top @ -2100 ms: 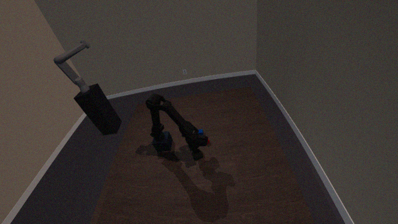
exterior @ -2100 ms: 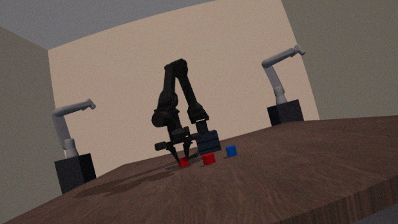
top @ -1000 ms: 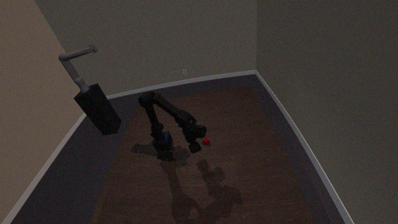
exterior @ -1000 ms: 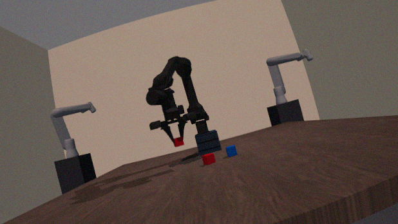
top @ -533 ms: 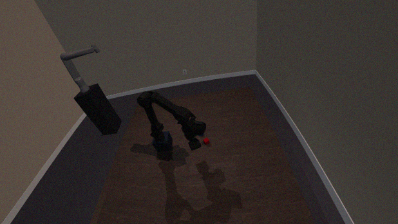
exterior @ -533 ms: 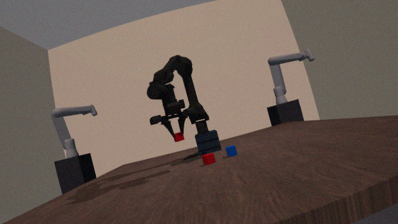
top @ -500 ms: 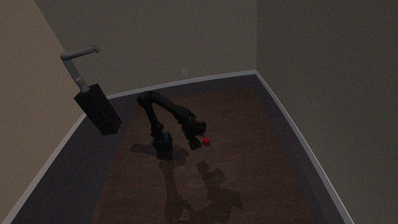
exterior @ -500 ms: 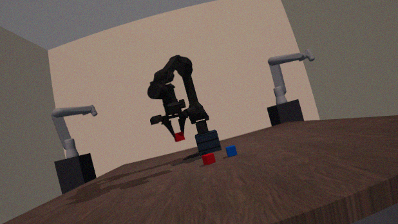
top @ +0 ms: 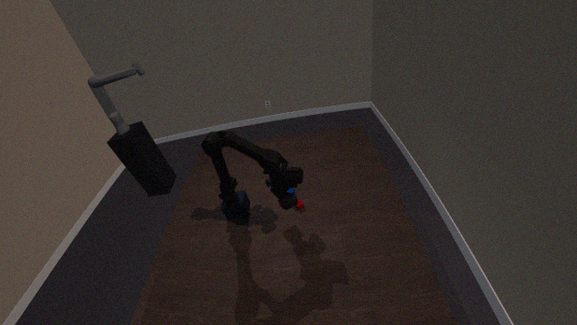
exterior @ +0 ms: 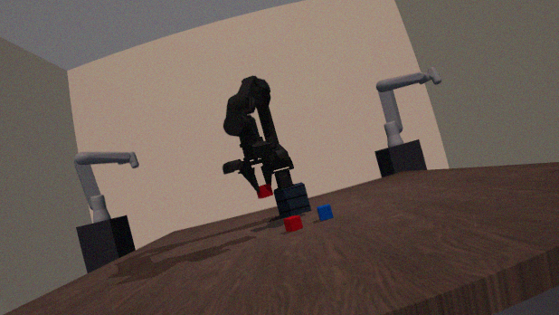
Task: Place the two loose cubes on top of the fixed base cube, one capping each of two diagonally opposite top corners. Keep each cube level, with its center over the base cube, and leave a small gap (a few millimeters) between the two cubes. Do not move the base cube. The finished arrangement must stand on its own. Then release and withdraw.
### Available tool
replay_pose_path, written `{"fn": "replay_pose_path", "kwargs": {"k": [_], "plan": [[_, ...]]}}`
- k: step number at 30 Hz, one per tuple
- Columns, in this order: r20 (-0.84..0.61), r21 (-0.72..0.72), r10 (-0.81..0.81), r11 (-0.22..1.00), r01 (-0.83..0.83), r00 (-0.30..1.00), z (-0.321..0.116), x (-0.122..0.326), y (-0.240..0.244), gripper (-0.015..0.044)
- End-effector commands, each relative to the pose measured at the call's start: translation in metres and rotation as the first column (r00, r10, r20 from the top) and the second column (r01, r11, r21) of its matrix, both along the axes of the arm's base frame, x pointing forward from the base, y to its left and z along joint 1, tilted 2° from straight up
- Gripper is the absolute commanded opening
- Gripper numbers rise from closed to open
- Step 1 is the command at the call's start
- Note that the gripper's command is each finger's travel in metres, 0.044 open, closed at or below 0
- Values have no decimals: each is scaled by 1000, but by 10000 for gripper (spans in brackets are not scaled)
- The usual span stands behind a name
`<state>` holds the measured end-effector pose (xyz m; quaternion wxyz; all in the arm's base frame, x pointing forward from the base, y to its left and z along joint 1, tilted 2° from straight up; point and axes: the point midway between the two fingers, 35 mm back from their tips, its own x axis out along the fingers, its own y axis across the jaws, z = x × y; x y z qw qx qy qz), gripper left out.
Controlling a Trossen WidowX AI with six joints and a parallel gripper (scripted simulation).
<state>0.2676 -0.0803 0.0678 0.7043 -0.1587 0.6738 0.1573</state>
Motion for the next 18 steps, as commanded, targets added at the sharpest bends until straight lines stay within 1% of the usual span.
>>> {"fn": "replay_pose_path", "kwargs": {"k": [1,18], "plan": [[2,-3,29,1000,-29,1000,-1,7,10,105],[6,-9,118,993,-118,993,-9,27,51,105]]}}
